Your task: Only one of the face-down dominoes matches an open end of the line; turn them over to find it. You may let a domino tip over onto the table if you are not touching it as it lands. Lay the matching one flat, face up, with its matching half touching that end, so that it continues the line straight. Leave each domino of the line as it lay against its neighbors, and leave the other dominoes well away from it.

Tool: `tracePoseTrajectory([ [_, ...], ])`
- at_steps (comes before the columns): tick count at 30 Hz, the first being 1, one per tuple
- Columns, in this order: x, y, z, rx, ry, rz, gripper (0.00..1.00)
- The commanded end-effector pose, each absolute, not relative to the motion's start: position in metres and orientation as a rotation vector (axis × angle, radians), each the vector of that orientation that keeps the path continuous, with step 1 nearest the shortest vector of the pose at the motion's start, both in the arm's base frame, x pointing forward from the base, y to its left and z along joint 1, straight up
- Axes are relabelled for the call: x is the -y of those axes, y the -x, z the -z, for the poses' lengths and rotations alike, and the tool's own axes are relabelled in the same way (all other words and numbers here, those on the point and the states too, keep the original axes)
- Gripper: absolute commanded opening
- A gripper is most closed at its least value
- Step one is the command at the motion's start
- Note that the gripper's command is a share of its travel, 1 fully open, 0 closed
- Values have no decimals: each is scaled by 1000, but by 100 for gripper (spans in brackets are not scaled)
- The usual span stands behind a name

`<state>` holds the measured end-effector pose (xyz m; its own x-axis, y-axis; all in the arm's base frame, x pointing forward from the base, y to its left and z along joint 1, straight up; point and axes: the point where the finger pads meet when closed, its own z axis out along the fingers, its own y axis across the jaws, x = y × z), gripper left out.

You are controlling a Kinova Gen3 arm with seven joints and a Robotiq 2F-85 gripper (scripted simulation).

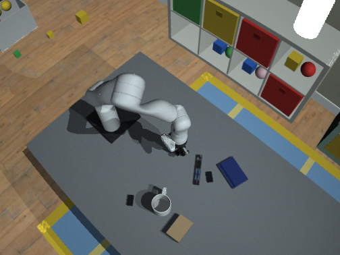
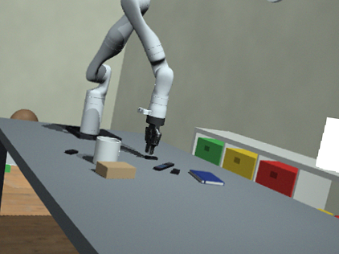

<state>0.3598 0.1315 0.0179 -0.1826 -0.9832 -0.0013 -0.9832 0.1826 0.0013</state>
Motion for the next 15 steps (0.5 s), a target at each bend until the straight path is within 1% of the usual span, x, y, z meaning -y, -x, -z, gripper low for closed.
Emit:
tracePoseTrajectory([
  [1,-133,-360,-17,-2412,2008,-4,47],
  [7,-133,-359,-17,-2411,2008,-6,47],
  [15,-130,-361,-33,-2329,1928,-115,47],
])
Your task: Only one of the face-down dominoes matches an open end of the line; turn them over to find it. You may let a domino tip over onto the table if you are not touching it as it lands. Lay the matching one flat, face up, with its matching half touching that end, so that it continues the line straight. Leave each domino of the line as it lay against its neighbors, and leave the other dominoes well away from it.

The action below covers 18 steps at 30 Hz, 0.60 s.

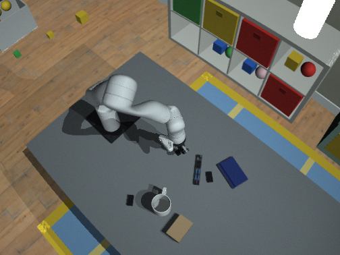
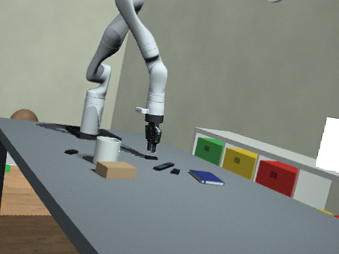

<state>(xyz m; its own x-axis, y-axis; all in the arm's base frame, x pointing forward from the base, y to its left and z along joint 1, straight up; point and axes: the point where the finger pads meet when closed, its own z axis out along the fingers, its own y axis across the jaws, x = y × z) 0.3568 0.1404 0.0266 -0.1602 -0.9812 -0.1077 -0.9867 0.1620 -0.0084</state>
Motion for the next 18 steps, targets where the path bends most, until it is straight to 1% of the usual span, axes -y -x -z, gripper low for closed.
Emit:
tracePoseTrajectory([
  [1,-130,-361,-33,-2329,1928,-115,47],
  [9,-133,-364,-31,-2323,1930,-124,47],
  [18,-131,-358,-13,-2331,1940,-144,47],
])
